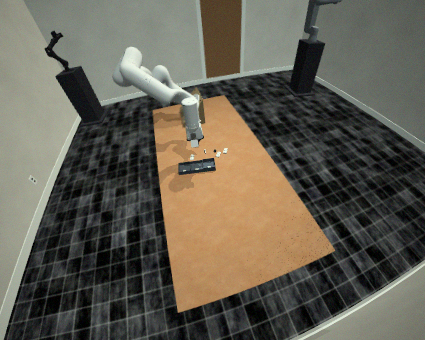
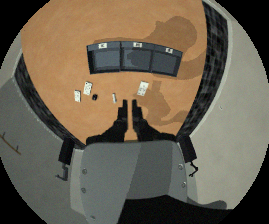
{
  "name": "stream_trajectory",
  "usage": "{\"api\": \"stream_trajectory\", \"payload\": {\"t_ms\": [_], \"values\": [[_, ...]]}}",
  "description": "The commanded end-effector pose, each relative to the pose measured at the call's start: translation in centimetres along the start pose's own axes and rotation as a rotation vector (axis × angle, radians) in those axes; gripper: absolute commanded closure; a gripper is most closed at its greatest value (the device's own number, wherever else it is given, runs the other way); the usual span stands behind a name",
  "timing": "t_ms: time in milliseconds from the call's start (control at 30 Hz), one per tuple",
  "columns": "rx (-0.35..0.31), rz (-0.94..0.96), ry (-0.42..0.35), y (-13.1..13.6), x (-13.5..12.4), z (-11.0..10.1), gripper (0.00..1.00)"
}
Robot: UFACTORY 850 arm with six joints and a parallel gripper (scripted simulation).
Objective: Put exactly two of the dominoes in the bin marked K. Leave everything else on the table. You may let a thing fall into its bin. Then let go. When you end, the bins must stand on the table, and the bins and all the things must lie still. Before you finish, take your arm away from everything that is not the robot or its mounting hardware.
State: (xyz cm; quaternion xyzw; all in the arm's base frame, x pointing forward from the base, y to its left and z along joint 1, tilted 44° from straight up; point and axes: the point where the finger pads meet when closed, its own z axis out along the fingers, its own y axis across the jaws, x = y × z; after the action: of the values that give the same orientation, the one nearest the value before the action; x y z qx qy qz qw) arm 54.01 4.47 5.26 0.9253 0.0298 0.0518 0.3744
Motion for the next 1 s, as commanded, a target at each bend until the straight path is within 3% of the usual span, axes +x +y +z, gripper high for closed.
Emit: {"api": "stream_trajectory", "payload": {"t_ms": [0,467,967], "values": [[0.001,0.001,0.002,2.8,2.0,2.0,0.93],[0.001,0.001,0.002,10.0,6.5,7.3,0.93],[0.001,0.001,0.002,10.2,6.7,8.2,0.93]]}}
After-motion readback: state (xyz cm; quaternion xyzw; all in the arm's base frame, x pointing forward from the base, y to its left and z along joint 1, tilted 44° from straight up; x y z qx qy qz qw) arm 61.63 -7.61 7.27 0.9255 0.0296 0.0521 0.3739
